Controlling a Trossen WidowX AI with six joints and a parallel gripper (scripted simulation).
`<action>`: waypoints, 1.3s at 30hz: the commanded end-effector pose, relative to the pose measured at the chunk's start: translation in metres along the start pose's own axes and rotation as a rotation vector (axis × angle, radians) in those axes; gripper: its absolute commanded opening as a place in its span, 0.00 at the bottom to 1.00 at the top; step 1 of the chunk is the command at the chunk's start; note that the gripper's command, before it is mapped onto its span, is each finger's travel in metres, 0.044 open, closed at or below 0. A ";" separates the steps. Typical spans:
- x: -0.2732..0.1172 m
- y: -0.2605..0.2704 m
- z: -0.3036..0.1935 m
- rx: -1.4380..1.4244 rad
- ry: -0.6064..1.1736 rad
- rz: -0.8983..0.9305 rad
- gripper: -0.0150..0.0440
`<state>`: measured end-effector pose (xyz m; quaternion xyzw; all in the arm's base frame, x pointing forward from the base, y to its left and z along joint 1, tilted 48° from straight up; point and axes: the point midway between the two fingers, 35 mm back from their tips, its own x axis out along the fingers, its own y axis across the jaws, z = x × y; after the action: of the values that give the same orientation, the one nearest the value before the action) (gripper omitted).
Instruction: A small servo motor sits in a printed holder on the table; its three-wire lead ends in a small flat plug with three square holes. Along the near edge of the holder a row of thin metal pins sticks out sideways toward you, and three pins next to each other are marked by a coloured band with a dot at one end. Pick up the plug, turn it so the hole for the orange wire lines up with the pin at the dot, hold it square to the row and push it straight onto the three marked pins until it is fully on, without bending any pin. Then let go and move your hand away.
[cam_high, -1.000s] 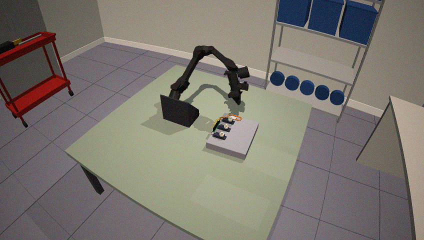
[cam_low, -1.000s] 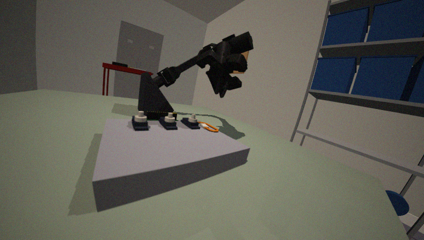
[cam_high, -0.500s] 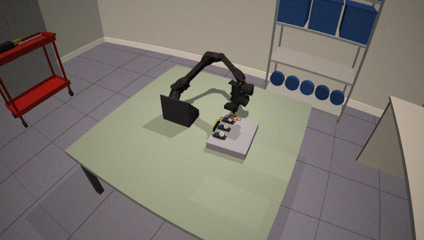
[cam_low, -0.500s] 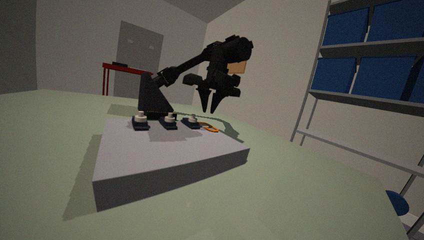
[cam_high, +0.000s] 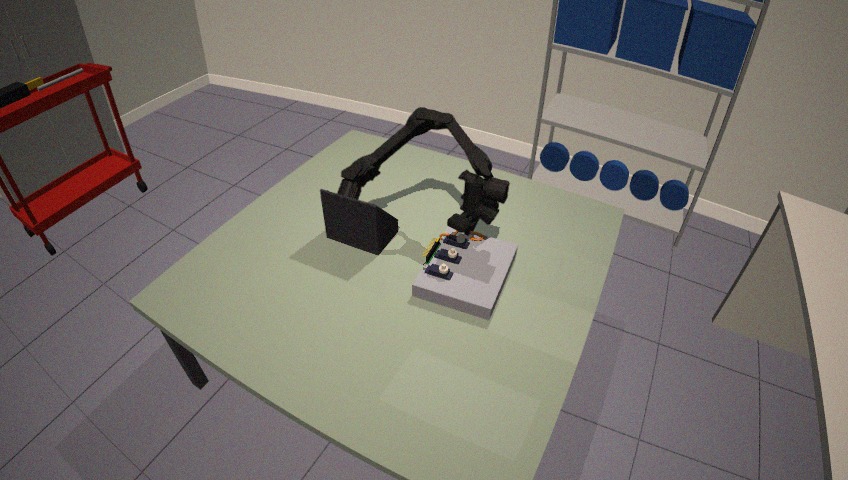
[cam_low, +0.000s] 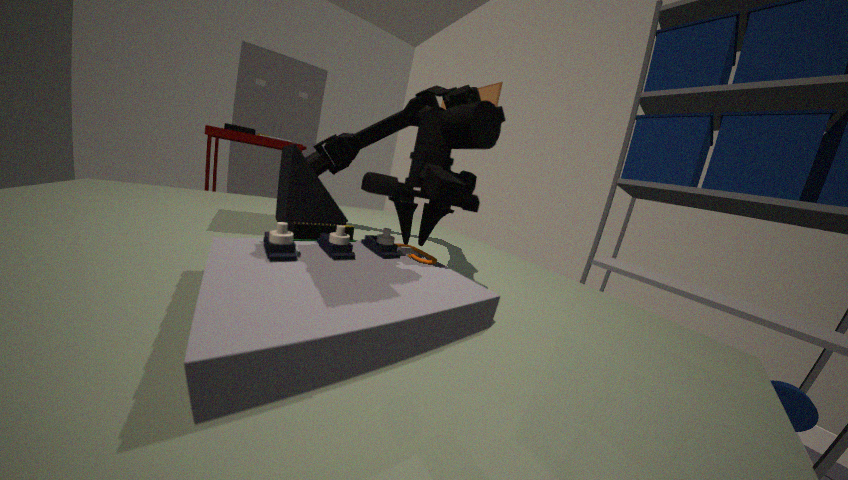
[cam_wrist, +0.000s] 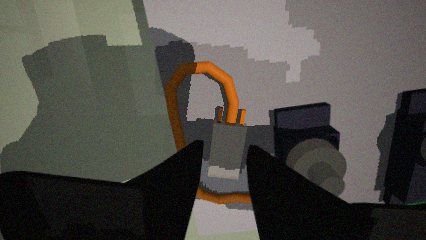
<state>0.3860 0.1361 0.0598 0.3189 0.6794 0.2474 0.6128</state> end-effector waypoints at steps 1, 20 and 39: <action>0.003 -0.003 -0.001 0.013 0.001 0.003 0.45; 0.016 -0.002 -0.001 0.013 0.001 0.004 0.26; -0.043 -0.008 -0.003 0.099 0.000 0.000 0.25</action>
<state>0.3860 0.1026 0.0845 0.3357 0.6848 0.2313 0.6041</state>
